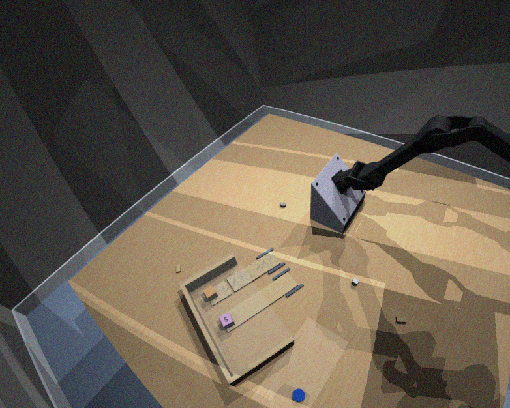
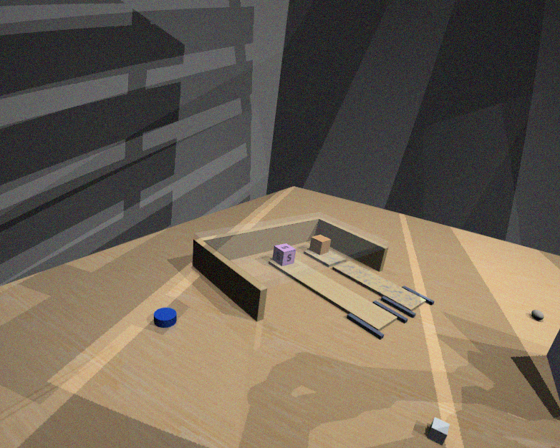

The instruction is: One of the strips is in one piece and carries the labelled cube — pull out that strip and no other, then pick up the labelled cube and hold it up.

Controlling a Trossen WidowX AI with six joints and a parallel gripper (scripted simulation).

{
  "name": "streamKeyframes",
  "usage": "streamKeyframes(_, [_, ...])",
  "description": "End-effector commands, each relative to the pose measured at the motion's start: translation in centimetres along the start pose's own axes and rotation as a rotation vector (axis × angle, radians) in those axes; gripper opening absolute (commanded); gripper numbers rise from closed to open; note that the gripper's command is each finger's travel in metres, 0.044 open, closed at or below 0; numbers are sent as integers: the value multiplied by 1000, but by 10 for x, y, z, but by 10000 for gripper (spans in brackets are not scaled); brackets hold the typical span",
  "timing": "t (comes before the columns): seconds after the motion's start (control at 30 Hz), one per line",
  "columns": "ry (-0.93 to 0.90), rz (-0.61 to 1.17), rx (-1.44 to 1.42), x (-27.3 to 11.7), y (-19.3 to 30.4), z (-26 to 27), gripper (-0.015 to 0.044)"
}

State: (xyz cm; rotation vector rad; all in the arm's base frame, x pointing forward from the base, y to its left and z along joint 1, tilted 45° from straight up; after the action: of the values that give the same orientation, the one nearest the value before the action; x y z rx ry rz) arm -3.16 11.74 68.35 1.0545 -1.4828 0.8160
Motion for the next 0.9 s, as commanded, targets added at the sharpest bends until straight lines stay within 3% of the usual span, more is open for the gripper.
streamKeyframes(0.0, [106,166,-195,-28,9,-46,400])
streamKeyframes(0.37, [393,506,-637,-112,-33,-145,400])
streamKeyframes(0.87, [860,806,-1095,-238,-180,-198,400])
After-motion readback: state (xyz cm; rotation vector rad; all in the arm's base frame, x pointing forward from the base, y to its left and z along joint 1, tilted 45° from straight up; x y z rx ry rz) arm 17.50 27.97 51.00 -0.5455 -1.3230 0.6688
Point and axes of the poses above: the point midway between the two fingers, 35 mm back from their tips, its own x axis out along the fingers, its own z axis across the jaws, y = z × x, the point moved 6 cm from there along -x, back along the fingers, and after that the axes turned 10 degrees about -x, right-handed, at the moved point
